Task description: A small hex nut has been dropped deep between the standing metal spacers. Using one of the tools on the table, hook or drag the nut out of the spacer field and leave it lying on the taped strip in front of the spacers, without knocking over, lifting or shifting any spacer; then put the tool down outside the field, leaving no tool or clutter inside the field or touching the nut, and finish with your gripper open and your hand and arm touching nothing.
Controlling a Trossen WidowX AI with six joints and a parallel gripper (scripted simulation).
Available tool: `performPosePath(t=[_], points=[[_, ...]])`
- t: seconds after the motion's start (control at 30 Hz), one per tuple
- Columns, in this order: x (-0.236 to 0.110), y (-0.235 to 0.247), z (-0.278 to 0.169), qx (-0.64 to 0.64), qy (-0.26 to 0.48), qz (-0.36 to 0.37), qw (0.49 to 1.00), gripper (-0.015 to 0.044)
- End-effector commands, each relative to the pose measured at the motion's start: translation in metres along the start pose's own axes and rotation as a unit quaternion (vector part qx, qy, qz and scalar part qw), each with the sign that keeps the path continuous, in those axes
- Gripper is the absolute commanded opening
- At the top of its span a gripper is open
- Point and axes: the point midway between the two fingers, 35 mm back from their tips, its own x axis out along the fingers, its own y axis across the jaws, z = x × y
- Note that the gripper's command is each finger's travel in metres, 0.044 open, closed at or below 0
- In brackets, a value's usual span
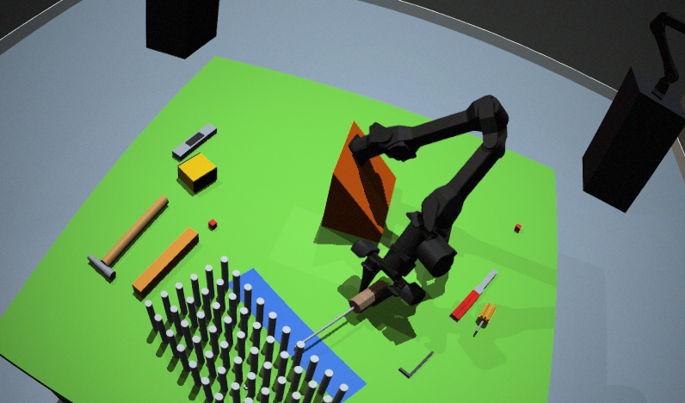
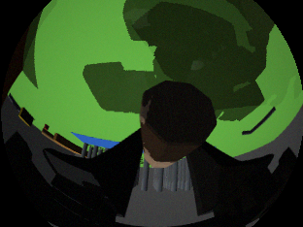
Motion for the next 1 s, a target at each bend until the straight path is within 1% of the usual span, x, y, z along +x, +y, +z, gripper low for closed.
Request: performPosePath(t=[0.0,0.97], points=[[0.002,-0.002,-0.004,-0.002,0.002,-0.002,1.000,0.0000],[0.013,-0.003,-0.020,-0.002,0.002,-0.003,1.000,0.0000]])
